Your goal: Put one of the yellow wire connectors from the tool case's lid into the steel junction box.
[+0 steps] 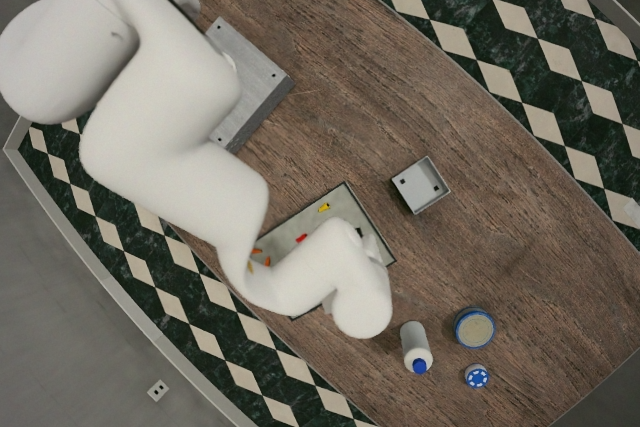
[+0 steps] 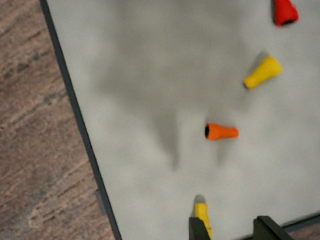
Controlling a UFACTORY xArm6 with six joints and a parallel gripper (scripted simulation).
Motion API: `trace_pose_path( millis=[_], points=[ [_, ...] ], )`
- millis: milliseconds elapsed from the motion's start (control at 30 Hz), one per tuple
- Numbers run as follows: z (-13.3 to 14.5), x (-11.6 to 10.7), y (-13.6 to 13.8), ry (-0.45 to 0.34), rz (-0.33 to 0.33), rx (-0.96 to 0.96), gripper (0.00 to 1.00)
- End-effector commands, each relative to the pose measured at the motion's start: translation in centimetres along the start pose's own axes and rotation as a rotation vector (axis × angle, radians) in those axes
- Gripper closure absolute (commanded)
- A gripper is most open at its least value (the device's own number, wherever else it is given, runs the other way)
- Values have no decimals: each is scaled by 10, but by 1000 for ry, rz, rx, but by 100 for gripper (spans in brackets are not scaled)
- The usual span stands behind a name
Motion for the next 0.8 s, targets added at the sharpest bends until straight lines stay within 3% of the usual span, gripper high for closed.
trace_pose_path(
  millis=[0,100,233,367,767],
  points=[
    [7,2,-3,0,-9,16,70],
    [7,5,-3,0,-9,16,70],
    [7,33,-3,0,-9,16,70],
    [7,41,-3,0,-9,16,70],
    [7,42,-4,0,-9,16,70]
  ],
)
Point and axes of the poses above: the point where the finger pads meet when closed, its own x axis out along the fingers, its own y axis across the jaws, z = x × y, the point moved 6 cm from there along -x, back along the fingers, and after that the axes turned 13 degrees about x, right-handed, at the moved point
